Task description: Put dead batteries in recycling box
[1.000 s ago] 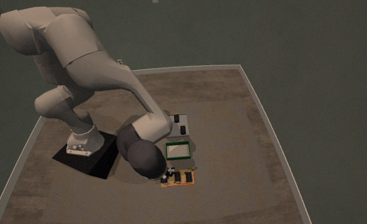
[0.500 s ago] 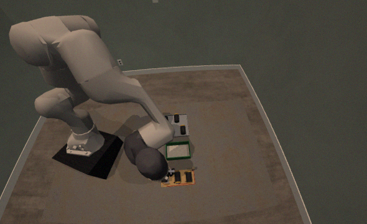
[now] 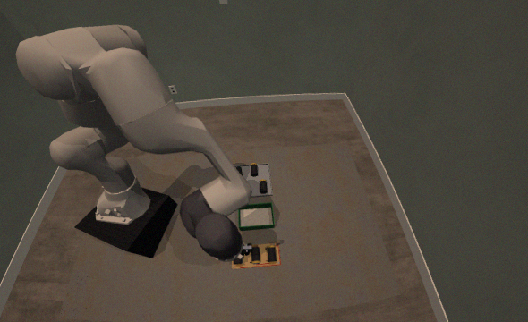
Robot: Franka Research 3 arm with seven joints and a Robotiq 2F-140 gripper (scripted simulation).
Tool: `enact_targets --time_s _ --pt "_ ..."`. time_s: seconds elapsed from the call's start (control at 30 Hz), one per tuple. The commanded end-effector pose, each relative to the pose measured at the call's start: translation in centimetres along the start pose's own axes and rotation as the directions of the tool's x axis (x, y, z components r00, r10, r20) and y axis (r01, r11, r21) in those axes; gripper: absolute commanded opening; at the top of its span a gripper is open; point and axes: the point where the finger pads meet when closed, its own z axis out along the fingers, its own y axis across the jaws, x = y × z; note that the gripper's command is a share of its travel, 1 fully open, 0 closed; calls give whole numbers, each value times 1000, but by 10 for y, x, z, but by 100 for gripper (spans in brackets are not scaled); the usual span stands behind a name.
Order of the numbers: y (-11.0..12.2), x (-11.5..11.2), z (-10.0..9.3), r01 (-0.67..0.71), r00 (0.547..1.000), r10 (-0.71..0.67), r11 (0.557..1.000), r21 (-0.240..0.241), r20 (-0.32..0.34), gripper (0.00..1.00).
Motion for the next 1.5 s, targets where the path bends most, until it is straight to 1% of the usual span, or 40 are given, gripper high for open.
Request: enact_targets --time_s 0.0,0.7,1.0,1.47 --pt "3 -2 -2 10 1000 -10 1000 -8 7 16" --pt "3 -2 -2 9 1000 -9 1000 -8 7 16" --pt "3 -2 -2 -31 1000 31 999 -8 6 16" --pt "5 -3 -2 -32 999 32 999 -8 6 16"
